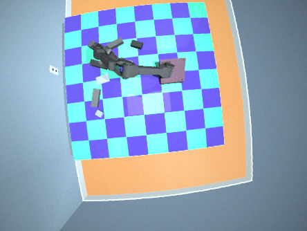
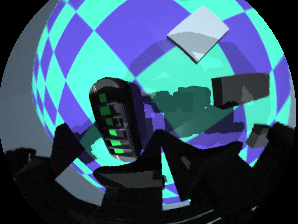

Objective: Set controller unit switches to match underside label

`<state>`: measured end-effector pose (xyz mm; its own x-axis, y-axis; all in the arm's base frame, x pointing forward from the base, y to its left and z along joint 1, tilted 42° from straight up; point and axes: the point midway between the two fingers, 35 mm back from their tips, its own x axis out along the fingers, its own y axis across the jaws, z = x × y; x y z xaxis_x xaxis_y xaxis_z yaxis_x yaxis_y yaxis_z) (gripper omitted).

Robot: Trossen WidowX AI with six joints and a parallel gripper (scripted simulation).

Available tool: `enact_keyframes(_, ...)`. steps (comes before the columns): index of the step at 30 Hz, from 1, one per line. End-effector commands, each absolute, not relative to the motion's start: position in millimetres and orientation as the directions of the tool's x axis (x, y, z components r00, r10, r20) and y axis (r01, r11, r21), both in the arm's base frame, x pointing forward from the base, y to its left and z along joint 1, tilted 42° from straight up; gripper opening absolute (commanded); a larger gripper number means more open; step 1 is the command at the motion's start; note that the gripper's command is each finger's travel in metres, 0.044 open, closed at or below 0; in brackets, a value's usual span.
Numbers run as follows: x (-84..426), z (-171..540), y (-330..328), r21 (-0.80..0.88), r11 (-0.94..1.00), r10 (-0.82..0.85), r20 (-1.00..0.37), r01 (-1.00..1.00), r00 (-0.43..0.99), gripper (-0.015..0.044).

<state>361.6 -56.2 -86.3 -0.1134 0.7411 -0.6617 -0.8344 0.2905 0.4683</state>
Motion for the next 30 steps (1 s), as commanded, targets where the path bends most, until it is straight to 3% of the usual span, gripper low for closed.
enact_keyframes(1, 363.4, -82.5, -63.1, 0.476, 0.283, 0.741, -0.660, -0.833, -0.126, 0.0000)
enact_keyframes(17, 340.9, -72.3, -48.3, 0.470, 0.286, 0.740, -0.662, -0.835, -0.120, 0.0000)
enact_keyframes(28, 337.9, -34.8, -81.7, 0.471, 0.289, 0.738, -0.664, -0.833, -0.119, 0.0289)
enact_keyframes(30, 337.9, -34.8, -81.7, 0.471, 0.289, 0.738, -0.664, -0.833, -0.119, 0.0236)
